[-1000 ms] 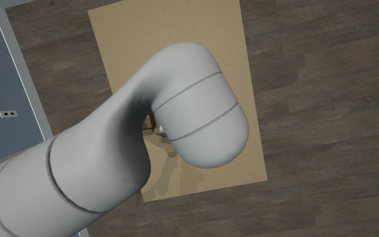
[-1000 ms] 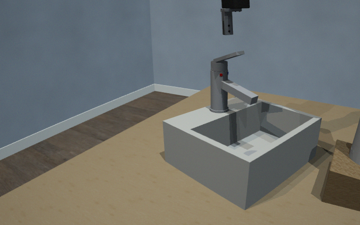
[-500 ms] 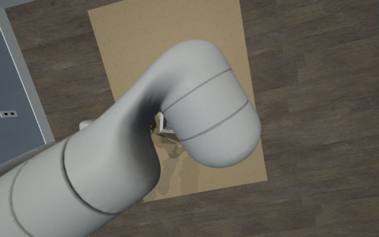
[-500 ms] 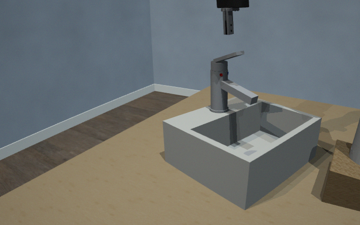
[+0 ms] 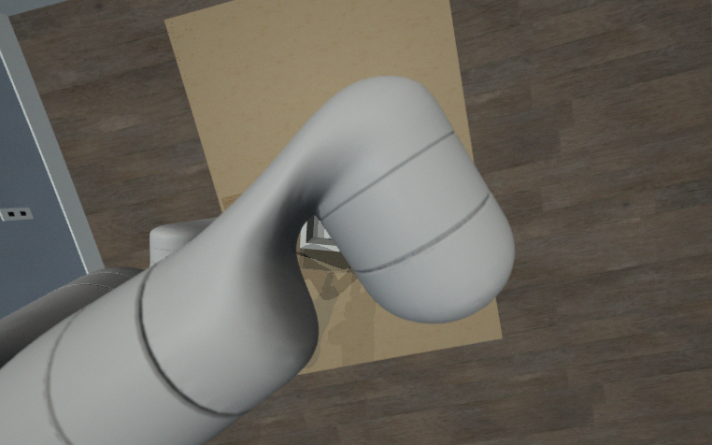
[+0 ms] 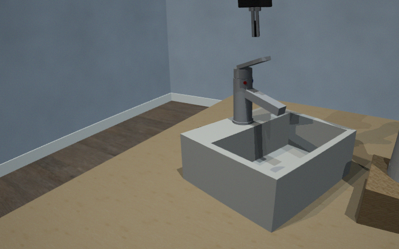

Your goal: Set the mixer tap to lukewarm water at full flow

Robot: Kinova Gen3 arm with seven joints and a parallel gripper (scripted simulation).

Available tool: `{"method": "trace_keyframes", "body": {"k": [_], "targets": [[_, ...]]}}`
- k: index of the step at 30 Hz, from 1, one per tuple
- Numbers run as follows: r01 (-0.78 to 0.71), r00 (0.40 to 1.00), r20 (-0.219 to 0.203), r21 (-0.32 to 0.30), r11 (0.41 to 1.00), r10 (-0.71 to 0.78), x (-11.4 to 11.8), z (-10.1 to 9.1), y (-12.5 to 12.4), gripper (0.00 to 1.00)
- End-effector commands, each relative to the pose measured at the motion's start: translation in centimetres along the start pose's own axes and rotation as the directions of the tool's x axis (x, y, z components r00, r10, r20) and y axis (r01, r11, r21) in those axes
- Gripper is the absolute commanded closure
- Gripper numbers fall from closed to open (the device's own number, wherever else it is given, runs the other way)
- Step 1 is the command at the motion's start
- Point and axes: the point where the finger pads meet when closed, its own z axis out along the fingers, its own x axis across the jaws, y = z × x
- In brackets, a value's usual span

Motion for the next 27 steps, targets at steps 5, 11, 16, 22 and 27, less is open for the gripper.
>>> {"method": "trace_keyframes", "body": {"k": [5, 11, 16, 22, 27], "targets": [[0.197, 0.980, -0.007, 0.006, 0.980, -0.197, -0.2, -0.1, 0.5, 1.00], [0.318, 0.948, -0.011, 0.005, 0.948, -0.318, -0.3, -0.3, 0.8, 1.00], [0.449, 0.894, -0.016, 0.003, 0.894, -0.449, -0.5, -0.4, 1.1, 1.00], [0.573, 0.819, -0.022, -0.001, 0.819, -0.573, -0.6, -0.6, 1.5, 1.00], [0.623, 0.782, -0.024, -0.003, 0.782, -0.623, -0.6, -0.7, 1.6, 1.00]]}}
